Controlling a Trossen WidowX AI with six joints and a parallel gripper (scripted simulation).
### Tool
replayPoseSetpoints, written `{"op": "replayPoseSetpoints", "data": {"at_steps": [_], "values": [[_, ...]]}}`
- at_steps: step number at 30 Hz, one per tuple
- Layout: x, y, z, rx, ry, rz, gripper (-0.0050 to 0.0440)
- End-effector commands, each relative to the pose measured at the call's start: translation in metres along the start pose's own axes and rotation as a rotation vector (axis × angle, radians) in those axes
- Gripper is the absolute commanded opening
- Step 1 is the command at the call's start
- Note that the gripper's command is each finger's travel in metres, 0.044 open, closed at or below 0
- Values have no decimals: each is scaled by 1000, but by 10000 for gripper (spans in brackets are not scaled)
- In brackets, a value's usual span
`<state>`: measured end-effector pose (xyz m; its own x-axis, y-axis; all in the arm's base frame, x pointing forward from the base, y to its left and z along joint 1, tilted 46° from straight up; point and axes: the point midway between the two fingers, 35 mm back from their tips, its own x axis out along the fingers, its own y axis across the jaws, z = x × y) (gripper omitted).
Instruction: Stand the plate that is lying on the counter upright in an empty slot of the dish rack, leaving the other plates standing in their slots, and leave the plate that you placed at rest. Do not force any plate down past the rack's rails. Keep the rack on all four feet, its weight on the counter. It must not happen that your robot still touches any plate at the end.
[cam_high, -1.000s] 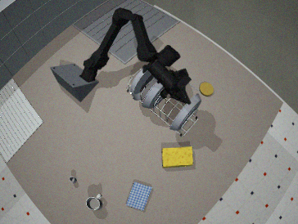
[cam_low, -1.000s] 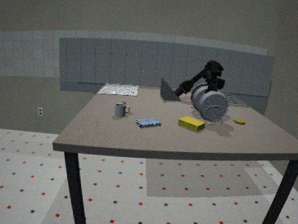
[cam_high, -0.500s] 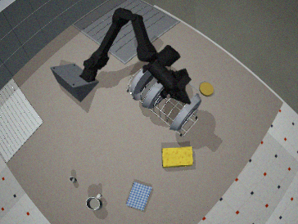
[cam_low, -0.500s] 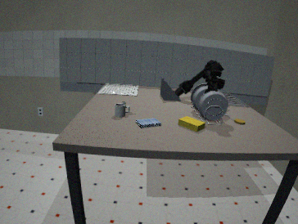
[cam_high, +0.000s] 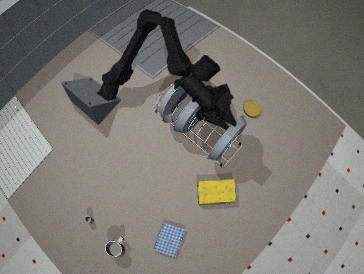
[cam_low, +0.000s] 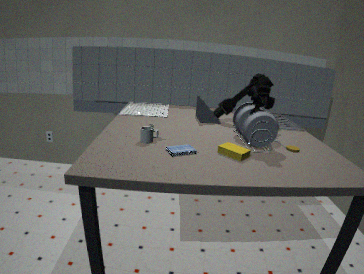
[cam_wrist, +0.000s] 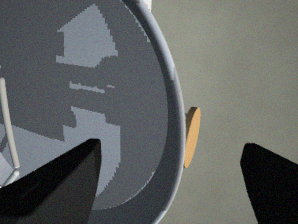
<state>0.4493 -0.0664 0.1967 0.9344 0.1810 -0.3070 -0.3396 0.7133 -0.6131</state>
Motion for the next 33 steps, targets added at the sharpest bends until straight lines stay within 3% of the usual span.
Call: {"op": "replayPoseSetpoints", "data": {"at_steps": [1, 3, 33], "values": [[0, 0, 0, 0, 0, 0, 389], [0, -1, 0, 0, 0, 0, 437], [-14, -32, 0, 0, 0, 1, 440]]}}
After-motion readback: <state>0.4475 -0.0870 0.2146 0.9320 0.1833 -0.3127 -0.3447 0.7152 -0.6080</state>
